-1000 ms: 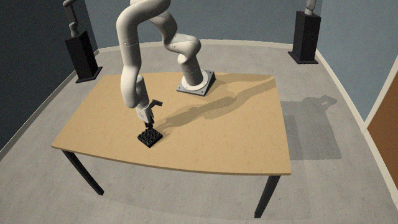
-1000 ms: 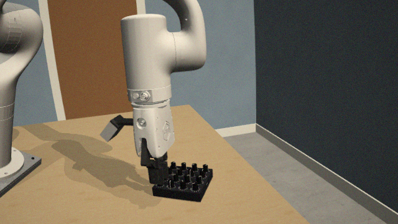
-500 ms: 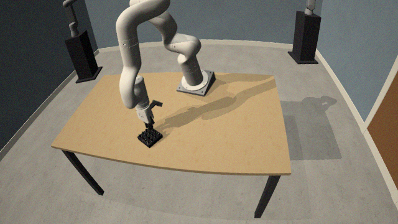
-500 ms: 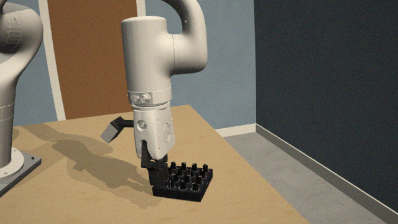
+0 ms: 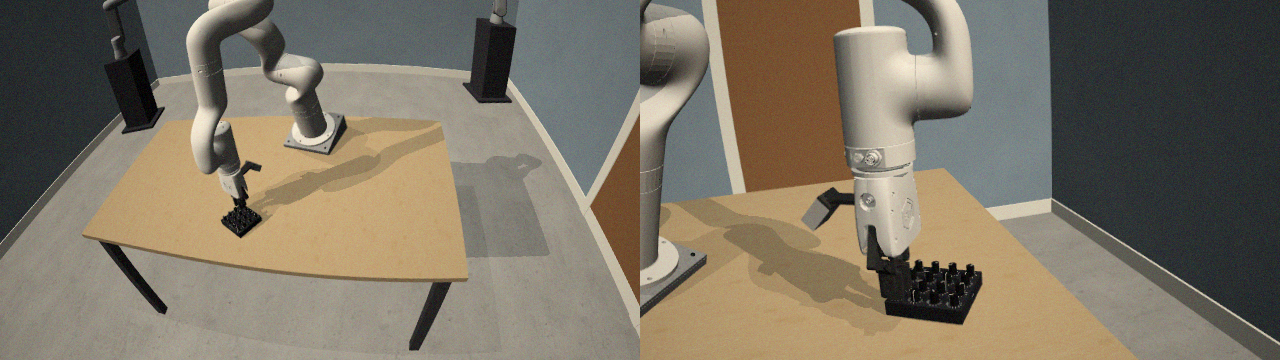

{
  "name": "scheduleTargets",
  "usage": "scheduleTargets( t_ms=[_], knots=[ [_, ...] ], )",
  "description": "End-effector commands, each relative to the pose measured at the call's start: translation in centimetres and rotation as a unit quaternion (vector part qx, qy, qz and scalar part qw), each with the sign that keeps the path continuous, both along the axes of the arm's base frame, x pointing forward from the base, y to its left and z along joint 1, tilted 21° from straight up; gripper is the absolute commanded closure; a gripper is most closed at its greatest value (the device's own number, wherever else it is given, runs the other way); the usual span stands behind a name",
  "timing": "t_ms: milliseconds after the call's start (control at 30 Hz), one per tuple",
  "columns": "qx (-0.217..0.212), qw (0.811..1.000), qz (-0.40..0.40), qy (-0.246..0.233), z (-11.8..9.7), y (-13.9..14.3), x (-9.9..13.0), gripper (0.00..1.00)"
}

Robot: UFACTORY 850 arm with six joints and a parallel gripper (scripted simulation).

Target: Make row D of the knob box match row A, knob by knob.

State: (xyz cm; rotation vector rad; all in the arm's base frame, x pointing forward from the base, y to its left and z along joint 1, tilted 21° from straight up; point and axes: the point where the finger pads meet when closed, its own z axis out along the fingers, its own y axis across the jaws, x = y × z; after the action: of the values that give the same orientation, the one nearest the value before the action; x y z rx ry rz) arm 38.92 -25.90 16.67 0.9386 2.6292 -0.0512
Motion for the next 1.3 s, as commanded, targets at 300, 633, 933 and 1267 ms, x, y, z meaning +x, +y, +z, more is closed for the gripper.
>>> scheduleTargets(
  t_ms=[300,633,933,1267],
  knots=[
    [-0.002,1.0,0.0,-0.004,0.03,-0.03,0.04,0.81],
    [-0.002,1.0,0.0,-0.004,0.03,-0.03,0.04,0.92],
    [-0.002,1.0,0.0,-0.004,0.03,-0.03,0.04,0.92],
    [-0.002,1.0,0.0,-0.004,0.03,-0.03,0.04,0.92]
  ],
)
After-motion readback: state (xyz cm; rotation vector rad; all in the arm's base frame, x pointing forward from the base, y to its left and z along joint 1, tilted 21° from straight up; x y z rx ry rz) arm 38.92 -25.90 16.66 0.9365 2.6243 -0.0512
